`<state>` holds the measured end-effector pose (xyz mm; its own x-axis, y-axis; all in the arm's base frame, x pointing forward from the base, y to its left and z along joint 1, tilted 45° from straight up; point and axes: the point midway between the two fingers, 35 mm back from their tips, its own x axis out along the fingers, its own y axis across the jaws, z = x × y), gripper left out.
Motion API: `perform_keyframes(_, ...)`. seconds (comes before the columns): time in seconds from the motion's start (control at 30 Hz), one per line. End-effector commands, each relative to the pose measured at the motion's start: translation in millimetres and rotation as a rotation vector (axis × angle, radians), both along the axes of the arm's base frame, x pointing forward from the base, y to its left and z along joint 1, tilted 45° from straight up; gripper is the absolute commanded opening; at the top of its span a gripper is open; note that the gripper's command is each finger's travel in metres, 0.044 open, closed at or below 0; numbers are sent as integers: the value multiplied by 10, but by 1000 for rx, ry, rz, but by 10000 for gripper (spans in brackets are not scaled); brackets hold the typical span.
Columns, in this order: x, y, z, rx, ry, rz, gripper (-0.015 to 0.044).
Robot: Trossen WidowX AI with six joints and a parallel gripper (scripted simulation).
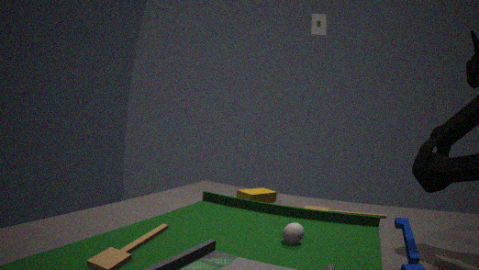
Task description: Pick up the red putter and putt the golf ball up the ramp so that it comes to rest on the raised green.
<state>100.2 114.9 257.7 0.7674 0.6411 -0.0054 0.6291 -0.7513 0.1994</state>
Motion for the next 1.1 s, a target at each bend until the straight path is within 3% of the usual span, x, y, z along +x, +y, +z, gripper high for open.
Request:
perform_keyframes(0.0, -3, 6, 1, -1, 4, -3, 426)
perform_keyframes(0.27, -78, 364, -93, -28, 204, -173, 440)
perform_keyframes(0.53, 135, 742, -479, -6, 455, -452, 440)
perform_keyframes(0.83, 611, 1091, -1159, 70, 743, -818, 440)
perform_keyframes(1.07, 997, 1056, -1899, 179, 947, -1156, 440)
